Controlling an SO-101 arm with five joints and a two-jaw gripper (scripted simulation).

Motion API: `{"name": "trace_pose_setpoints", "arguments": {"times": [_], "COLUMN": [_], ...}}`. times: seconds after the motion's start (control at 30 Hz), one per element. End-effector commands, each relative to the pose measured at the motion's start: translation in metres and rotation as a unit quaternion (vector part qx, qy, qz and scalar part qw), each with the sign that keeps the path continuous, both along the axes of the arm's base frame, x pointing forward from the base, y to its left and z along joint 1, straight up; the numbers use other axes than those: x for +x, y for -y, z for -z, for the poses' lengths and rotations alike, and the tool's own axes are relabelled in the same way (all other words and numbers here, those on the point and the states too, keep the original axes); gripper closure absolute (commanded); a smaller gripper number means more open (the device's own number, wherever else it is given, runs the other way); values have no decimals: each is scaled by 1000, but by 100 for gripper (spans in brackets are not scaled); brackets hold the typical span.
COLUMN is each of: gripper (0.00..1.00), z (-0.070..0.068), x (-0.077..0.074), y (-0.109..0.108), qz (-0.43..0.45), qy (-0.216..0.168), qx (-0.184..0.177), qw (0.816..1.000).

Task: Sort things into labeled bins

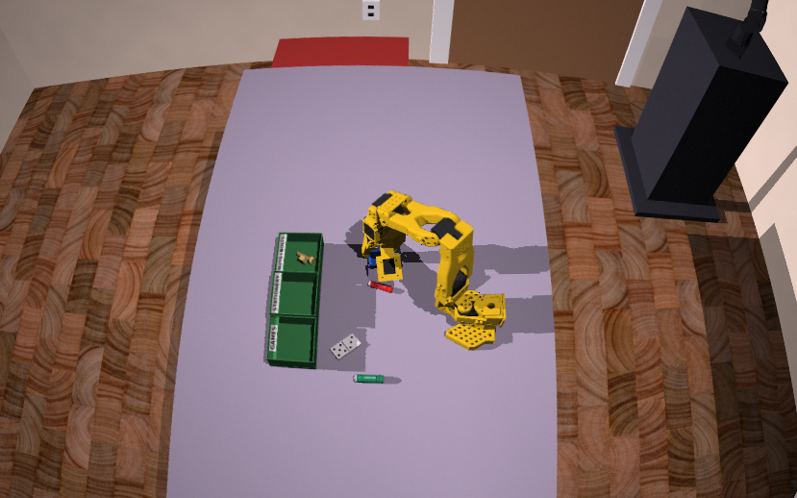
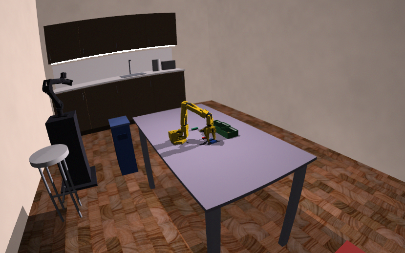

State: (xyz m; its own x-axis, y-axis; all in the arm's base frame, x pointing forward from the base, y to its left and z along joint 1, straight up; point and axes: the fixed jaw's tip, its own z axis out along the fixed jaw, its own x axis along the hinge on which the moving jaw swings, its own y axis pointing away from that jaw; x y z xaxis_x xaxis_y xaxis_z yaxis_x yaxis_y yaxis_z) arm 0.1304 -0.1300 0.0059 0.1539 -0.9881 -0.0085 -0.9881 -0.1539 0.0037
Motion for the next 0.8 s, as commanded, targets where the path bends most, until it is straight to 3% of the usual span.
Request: {"name": "trace_pose_setpoints", "arguments": {"times": [0.0,0.43,0.77], "gripper": [85,97,100], "z": [-3,-3,-3], "x": [0,0,0], "y": [3,3,3], "qz": [2,2,2], "qy": [7,7,7], "qx": [-8,-8,-8], "qw": [1000,1000,1000]}}
